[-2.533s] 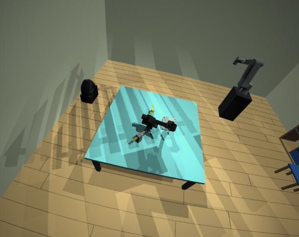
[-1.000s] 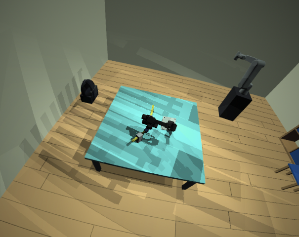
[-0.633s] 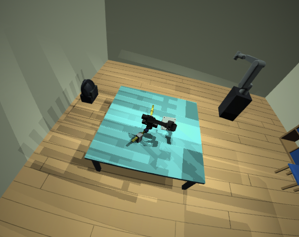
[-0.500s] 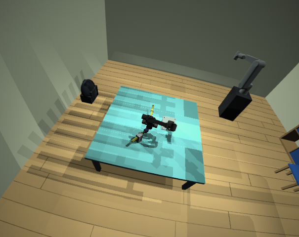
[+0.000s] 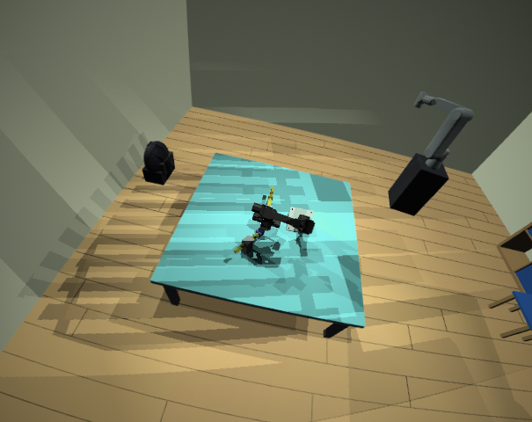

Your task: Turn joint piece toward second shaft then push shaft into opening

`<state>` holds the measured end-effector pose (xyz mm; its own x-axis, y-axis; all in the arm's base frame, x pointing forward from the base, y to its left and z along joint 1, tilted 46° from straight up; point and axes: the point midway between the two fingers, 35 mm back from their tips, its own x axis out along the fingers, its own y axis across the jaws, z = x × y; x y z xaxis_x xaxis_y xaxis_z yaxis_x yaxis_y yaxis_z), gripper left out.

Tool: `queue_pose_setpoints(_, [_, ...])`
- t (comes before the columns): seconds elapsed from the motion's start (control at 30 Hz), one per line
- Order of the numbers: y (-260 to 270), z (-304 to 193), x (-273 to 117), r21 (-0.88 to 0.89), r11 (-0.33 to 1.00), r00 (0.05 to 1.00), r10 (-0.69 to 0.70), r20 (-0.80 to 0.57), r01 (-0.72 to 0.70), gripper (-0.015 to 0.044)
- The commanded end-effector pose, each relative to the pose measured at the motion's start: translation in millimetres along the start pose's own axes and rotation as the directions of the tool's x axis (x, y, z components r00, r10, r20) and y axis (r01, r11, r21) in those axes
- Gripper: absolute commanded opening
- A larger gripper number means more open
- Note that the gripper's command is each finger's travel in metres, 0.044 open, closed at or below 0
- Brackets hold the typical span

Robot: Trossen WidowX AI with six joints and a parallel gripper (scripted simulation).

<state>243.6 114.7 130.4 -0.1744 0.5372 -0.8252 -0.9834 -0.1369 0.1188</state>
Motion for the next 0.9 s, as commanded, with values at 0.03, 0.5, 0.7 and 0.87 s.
queue_pose_setpoints(0.03, [0.0, 0.4, 0.2, 0.003, 1.000, 1.000, -0.001, 0.003, 0.001, 0.0182])
queue_pose_setpoints(0.5, [0.0, 0.0, 0.0, 0.000, 1.000, 1.000, 0.000, 0.000, 0.000, 0.0000])
queue_pose_setpoints(0.7, [-0.2, -0.4, 1.4, -0.005, 1.000, 1.000, 0.000, 0.027, 0.000, 0.0000])
queue_pose_setpoints(0.87, [-1.2, -2.2, 5.6, -0.022, 1.000, 0.992, -0.001, 0.123, 0.004, 0.0000])
